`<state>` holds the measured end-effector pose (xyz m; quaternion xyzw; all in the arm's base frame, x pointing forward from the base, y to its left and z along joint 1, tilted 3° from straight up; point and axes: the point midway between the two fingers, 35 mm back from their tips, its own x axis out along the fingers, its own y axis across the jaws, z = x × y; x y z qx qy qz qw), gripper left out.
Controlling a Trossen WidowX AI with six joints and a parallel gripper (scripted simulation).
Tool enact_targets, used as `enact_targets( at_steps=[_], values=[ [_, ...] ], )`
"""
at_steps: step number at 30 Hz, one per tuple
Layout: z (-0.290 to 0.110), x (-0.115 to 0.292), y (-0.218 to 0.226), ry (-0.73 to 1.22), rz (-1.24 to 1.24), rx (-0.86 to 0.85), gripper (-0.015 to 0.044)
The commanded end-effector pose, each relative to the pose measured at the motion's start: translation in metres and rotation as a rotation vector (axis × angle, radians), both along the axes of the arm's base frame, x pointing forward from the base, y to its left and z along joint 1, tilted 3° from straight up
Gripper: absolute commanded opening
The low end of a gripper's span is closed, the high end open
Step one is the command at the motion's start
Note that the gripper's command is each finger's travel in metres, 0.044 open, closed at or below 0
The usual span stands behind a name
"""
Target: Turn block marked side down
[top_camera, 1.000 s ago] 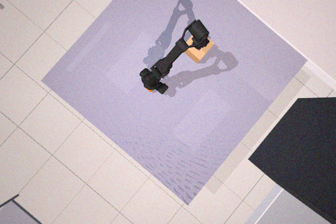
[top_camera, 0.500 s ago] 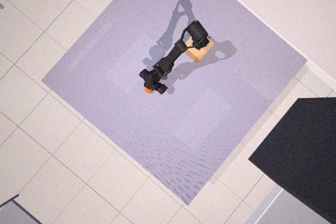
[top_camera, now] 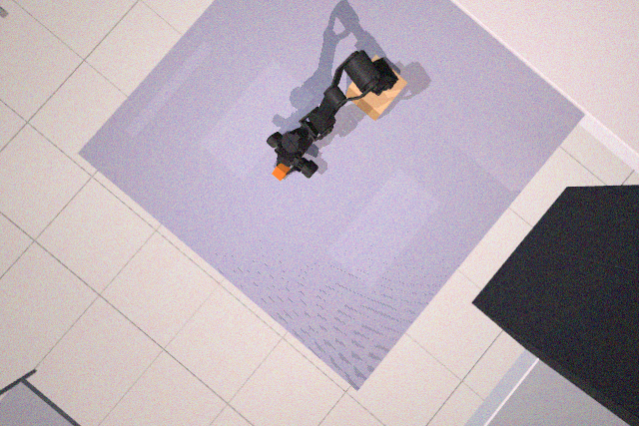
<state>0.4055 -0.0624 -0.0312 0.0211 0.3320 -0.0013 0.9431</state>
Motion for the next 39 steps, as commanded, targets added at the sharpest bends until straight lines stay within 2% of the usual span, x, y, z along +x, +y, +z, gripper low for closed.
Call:
enact_targets(
  at_steps=[1,11,30,39],
  values=[
    [-0.008,-0.006,0.002,-0.046,-0.002,0.008,0.0],
    [-0.005,-0.016,0.004,-0.182,-0.002,0.005,0.0],
    [-0.002,-0.017,0.004,-0.221,-0.004,0.004,0.0],
    [-0.002,-0.017,0.004,-0.221,-0.004,0.004,0.0236]
  ],
)
